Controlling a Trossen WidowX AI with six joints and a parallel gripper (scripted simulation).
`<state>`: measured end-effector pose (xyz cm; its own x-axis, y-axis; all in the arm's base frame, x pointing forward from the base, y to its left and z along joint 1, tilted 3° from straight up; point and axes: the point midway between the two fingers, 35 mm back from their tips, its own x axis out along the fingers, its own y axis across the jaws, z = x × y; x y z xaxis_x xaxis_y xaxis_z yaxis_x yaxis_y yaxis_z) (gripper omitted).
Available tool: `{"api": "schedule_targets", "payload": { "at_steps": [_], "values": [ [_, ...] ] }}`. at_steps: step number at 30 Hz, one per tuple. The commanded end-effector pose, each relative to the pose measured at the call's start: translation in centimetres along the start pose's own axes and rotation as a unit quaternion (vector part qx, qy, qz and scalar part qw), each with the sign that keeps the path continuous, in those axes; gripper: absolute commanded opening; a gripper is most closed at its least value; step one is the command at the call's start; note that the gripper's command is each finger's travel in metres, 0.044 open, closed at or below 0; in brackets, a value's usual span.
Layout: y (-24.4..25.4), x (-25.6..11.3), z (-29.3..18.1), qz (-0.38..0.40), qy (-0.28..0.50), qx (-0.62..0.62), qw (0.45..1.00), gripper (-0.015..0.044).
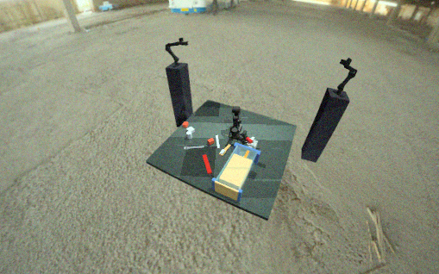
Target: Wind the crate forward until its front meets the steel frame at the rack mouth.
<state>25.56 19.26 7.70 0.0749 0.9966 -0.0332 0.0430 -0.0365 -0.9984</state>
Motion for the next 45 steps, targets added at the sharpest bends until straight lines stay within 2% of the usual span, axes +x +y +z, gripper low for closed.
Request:
{"api": "schedule_targets", "payload": {
  "at_steps": [1, 45],
  "values": [
    [-0.06, 0.03, -0.14, -0.001, 0.0, -0.004, 1.0, 0.0],
    [0.76, 0.04, -0.22, -0.001, 0.001, -0.004, 1.0, 0.0]
  ]
}}
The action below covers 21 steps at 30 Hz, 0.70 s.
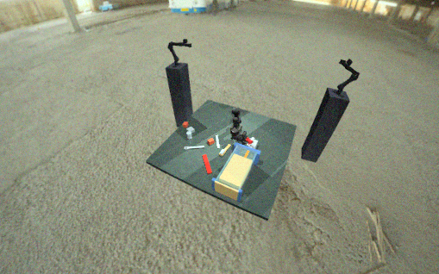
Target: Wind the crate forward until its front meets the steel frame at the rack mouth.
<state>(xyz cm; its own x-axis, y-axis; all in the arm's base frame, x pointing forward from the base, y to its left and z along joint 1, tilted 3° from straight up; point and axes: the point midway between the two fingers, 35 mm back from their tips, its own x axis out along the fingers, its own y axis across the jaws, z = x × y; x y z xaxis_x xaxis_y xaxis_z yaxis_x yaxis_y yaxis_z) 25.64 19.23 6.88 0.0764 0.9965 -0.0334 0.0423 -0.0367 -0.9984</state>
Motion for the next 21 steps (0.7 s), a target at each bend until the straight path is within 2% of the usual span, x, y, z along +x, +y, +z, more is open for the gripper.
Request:
{"api": "schedule_targets", "payload": {
  "at_steps": [1, 16, 21],
  "values": [
    [-0.07, 0.04, -0.17, -0.001, 0.0, -0.004, 1.0, 0.0],
    [0.16, 0.04, -0.17, -0.001, 0.0, -0.004, 1.0, 0.0],
    [0.26, 0.0, 0.0, 0.0, 0.0, 0.001, 1.0, 0.0131]
  ]
}}
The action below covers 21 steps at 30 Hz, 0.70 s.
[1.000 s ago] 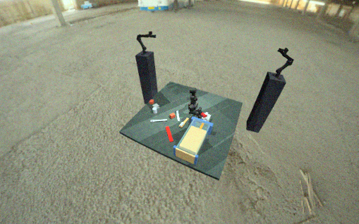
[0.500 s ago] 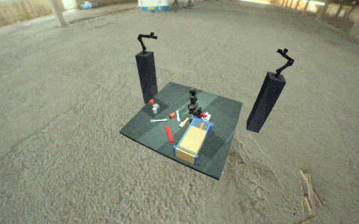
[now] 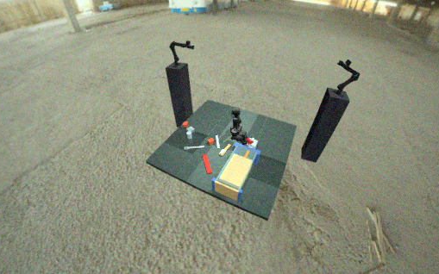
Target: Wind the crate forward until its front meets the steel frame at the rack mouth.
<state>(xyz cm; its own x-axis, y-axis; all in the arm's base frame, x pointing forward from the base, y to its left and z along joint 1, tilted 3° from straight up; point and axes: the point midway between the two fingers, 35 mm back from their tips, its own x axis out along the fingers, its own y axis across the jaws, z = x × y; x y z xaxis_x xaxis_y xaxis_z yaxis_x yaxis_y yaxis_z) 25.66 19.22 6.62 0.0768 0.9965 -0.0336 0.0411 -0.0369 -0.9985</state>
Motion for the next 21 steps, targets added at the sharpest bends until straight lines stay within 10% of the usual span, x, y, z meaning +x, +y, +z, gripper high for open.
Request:
{"api": "schedule_targets", "payload": {
  "at_steps": [1, 4, 21],
  "values": [
    [0.0, 0.0, 0.0, 0.0, 0.0, 0.0, 1.0, 0.0158],
    [0.0, 0.0, 0.0, 0.0, 0.0, 0.0, 1.0, 0.0236],
    [0.0, 0.0, 0.0, 0.0, 0.0, 0.0, 1.0, 0.024]
  ]
}}
